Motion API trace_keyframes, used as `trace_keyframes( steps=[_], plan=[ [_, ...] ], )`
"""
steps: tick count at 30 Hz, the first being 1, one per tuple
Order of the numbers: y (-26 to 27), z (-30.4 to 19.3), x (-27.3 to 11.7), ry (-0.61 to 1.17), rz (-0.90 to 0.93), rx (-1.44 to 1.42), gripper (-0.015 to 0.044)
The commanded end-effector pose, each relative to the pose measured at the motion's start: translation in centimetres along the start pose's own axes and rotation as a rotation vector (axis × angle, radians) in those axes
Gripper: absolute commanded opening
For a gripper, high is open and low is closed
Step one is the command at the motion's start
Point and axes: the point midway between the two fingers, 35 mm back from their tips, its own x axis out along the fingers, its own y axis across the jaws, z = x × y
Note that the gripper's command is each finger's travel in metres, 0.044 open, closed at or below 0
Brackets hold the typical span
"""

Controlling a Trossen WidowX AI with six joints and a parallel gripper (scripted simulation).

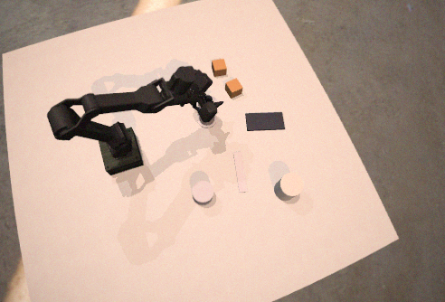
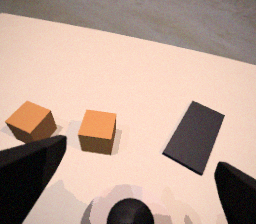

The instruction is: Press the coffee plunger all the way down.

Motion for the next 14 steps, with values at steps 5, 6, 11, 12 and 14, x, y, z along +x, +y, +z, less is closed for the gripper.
trace_keyframes(
  steps=[5,6,11,12,14],
  plan=[
    [0.0,3.0,-4.7,-0.013,-0.004,-0.001,0.0440],
    [0.0,2.9,-4.6,-0.013,-0.004,-0.001,0.0440],
    [0.0,2.8,-4.5,-0.014,-0.004,-0.001,0.0440],
    [0.0,2.8,-4.5,-0.014,-0.004,-0.001,0.0440],
    [0.0,2.8,-4.5,-0.014,-0.004,-0.001,0.0440]
  ],
)
